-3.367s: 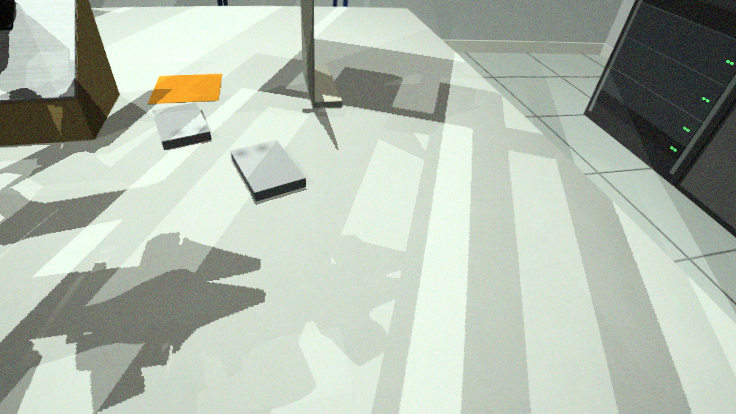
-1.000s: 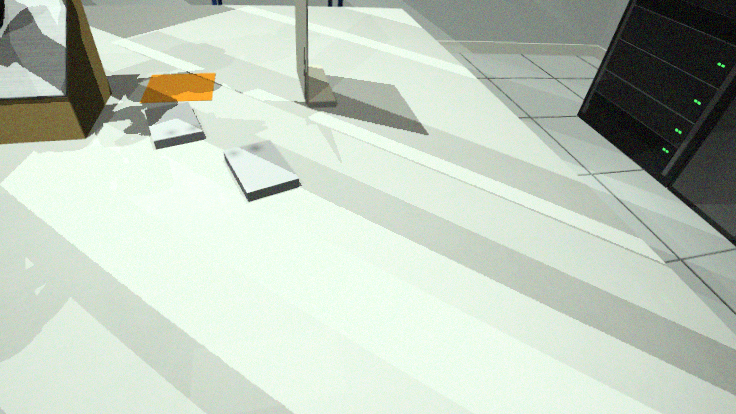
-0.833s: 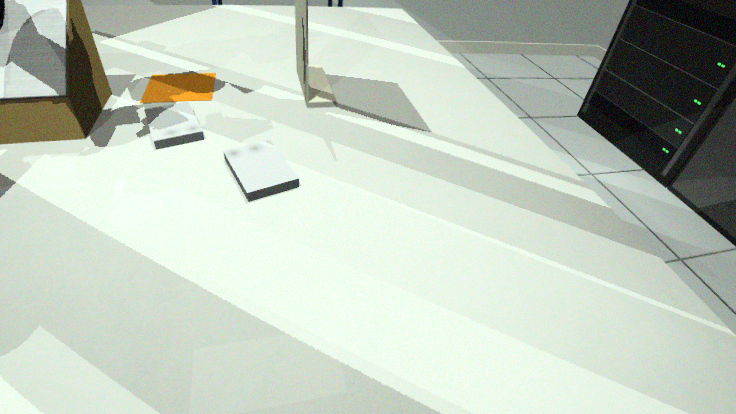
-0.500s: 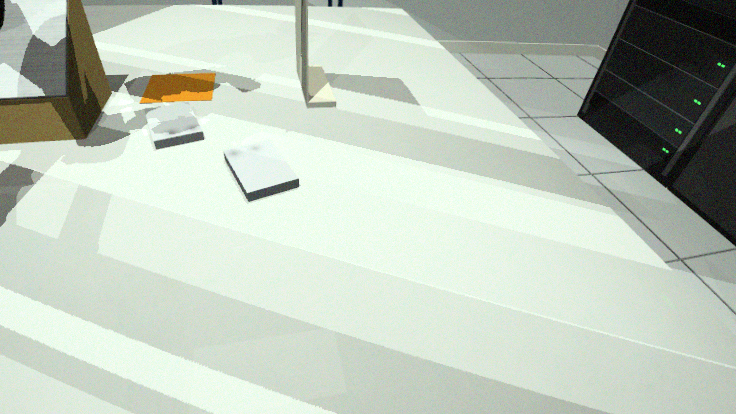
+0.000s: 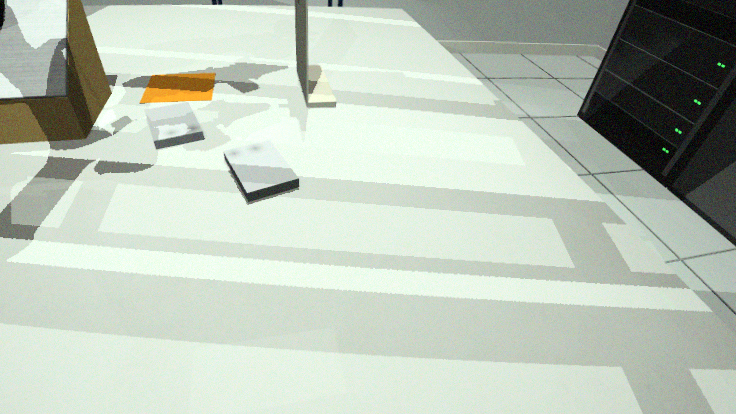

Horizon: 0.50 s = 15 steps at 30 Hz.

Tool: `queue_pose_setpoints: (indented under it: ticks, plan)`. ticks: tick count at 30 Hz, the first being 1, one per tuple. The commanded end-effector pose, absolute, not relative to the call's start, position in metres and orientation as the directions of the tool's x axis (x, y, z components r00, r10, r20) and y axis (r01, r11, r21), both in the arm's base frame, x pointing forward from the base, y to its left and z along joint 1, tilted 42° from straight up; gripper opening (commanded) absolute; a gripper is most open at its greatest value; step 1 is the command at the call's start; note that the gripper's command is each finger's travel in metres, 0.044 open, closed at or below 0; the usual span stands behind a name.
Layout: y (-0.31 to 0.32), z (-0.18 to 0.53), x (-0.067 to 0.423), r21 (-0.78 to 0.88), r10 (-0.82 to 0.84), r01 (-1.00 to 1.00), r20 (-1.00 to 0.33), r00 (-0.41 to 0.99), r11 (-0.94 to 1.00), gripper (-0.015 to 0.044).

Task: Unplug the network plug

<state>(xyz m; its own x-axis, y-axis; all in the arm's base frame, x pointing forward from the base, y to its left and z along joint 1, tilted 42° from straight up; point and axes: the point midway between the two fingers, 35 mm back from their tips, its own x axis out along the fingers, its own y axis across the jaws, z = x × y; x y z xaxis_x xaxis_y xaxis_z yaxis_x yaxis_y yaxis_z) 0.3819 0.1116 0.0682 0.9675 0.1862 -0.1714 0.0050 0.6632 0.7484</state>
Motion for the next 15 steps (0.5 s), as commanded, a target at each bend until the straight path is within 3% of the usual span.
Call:
queue_pose_setpoints:
  ticks: [1, 15]
  plan:
    - [0.112, 0.069, 0.39, 0.746, 0.189, 0.001, -0.17, 0.967, 0.666, 0.0156]
    - [0.111, 0.07, 0.409, 0.745, 0.189, 0.0, -0.168, 0.968, 0.667, 0.0156]
